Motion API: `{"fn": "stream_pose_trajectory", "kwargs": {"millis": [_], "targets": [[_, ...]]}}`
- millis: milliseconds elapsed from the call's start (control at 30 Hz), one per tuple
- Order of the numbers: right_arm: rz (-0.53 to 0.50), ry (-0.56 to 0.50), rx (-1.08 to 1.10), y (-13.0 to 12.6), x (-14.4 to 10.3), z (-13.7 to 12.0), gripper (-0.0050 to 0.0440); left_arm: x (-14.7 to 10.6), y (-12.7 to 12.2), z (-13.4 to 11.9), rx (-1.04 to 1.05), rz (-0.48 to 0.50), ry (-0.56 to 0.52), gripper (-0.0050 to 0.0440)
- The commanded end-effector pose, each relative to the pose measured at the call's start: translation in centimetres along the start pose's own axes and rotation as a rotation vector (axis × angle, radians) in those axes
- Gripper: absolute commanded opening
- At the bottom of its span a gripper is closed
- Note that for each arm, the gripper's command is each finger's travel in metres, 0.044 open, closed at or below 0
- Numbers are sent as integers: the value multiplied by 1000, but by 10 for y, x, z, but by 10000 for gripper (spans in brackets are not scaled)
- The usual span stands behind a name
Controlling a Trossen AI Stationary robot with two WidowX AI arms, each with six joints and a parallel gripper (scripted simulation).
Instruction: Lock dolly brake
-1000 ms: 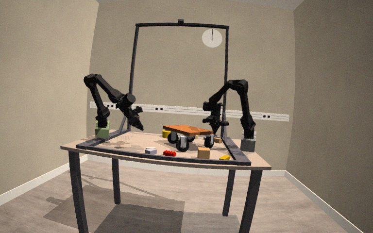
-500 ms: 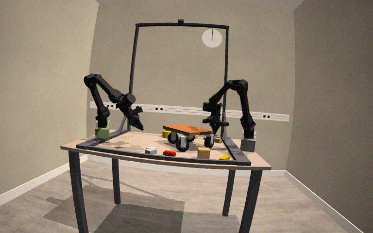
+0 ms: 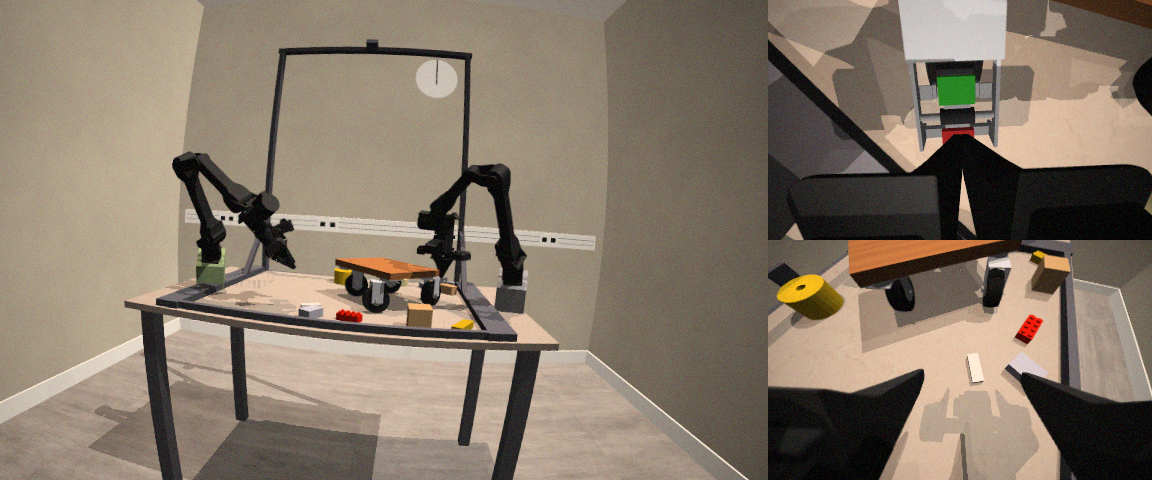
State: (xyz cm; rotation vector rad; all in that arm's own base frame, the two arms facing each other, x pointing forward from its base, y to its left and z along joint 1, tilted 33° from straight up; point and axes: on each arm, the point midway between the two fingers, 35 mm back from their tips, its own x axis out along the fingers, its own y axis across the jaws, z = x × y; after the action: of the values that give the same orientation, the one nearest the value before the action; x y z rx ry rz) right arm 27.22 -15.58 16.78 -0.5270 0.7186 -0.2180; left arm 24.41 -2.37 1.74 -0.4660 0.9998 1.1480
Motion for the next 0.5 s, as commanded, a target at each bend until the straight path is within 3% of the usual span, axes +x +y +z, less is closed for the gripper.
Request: {"fn": "stream_pose_trajectory", "kwargs": {"millis": [0,467], "targets": [[-11,-12,-6,-3,-2,5,440,4,3,1,3,13,-3,-50],[-11,-12,-6,-3,-2,5,440,7,3,1,4,13,-3,-50]]}}
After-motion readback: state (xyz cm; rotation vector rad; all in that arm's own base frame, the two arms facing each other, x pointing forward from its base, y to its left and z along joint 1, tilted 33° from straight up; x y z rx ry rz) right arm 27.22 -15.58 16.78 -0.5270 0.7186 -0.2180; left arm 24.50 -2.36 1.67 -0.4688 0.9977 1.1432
